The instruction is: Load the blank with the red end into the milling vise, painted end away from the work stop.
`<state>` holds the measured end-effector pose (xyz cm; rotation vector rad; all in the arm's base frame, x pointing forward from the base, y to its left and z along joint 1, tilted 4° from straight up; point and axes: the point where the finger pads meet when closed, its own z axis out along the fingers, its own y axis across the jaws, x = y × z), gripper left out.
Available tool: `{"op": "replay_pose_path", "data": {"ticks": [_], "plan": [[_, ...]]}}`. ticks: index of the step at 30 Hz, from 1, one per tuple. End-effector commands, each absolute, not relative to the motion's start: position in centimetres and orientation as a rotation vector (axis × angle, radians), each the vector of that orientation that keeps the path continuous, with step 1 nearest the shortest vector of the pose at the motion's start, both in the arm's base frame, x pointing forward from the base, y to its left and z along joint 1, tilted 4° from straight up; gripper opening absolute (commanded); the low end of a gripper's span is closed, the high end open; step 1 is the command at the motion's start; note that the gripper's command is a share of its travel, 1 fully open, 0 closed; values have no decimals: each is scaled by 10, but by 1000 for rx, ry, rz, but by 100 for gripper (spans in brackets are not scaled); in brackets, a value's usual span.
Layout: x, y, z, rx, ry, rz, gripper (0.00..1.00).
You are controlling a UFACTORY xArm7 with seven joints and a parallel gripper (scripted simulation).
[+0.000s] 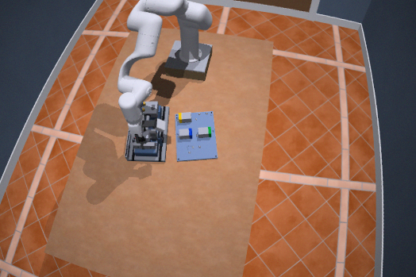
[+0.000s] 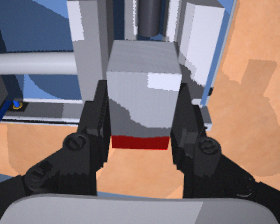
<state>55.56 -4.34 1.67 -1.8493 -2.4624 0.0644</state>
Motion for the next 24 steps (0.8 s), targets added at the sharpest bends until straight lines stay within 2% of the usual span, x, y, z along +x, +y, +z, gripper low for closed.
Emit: {"op": "replay_pose_path", "data": {"ticks": [1,24], "plan": [[558,-44,19,-1852,-2466,60,0],[557,-44,17,-1852,-2466,60,0]]}}
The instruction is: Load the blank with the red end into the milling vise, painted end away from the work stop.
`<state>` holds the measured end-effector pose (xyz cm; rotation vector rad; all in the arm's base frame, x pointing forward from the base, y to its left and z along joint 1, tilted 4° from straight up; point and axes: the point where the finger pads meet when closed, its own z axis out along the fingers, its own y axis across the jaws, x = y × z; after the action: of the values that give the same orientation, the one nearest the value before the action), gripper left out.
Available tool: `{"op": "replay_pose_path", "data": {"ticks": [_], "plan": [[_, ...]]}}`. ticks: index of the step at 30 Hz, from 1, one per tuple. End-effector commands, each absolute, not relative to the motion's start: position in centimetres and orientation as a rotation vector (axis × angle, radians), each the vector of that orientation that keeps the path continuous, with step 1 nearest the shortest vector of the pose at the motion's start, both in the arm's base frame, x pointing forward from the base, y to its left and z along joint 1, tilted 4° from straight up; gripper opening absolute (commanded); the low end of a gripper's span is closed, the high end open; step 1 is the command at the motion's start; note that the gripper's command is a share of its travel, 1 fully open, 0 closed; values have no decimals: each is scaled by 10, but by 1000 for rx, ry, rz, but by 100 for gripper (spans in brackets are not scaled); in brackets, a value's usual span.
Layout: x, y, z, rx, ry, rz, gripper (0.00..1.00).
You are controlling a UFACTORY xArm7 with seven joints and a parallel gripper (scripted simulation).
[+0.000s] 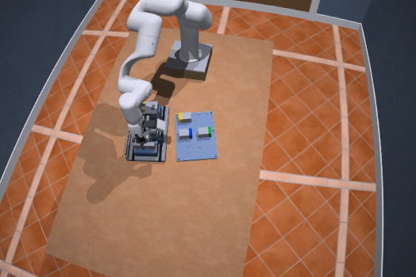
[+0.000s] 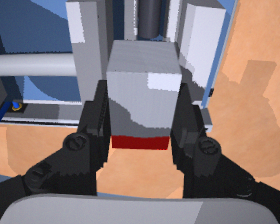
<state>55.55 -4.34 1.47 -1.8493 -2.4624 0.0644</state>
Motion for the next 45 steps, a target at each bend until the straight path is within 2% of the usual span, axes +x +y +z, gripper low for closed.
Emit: {"op": "replay_pose_path", "data": {"ticks": [1,45], "plan": [[557,-44,16,-1852,-2466,60,0],[558,-40,14,-1852,-2466,60,0]]}}
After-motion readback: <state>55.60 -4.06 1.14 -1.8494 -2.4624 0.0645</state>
